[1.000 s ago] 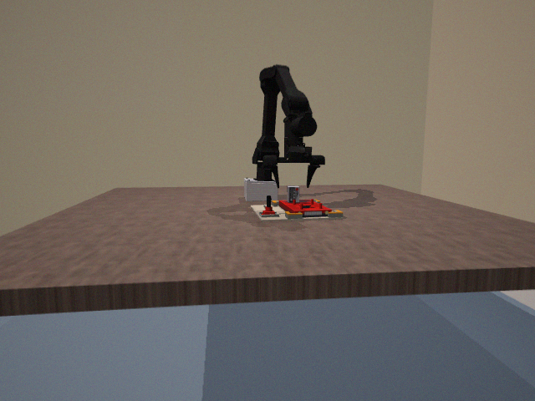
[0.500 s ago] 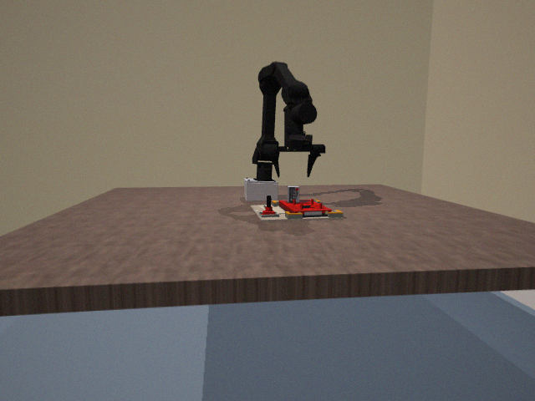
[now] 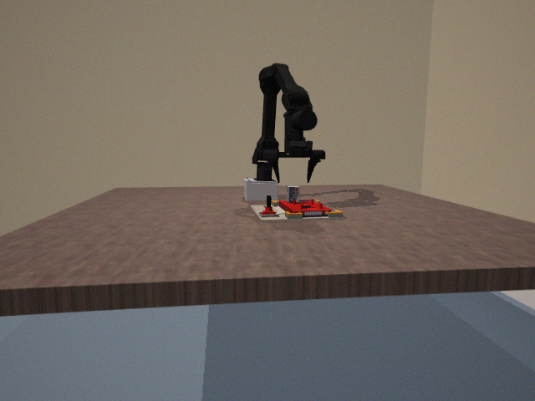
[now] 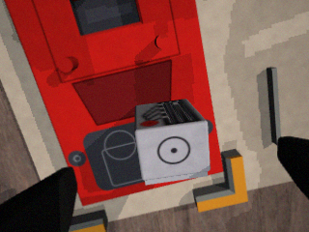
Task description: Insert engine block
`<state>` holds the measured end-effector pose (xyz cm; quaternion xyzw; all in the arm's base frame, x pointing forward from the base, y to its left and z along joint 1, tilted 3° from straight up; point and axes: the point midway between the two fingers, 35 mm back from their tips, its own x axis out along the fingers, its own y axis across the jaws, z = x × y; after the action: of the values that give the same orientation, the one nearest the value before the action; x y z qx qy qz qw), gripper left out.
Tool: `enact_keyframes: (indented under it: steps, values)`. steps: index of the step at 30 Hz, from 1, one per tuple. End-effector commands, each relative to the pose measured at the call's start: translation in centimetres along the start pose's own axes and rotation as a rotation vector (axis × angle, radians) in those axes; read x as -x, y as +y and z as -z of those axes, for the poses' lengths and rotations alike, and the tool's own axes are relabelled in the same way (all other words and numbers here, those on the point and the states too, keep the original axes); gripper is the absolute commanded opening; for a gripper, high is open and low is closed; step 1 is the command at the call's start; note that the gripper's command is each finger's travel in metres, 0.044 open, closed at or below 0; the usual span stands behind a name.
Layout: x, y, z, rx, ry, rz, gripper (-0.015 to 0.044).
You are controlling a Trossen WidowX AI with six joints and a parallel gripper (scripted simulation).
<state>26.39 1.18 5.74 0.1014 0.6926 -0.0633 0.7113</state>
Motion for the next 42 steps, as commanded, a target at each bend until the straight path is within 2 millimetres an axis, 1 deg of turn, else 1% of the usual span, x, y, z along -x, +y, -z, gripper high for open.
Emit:
enact_keyframes:
  steps: [1, 26, 29, 40, 42]
  values:
    - [-0.8, 0.0, 0.1, 0.000, 0.006, -0.001, 0.0440]
    - [-4.8, 0.0, 0.3, -0.001, 0.006, -0.001, 0.0440]
    - [-5.0, 0.0, 0.3, -0.001, 0.007, -0.001, 0.0440]
    - [-5.0, 0.0, 0.3, -0.001, 0.007, -0.001, 0.0151]
    - [-5.0, 0.0, 0.3, -0.001, 0.007, -0.001, 0.0138]
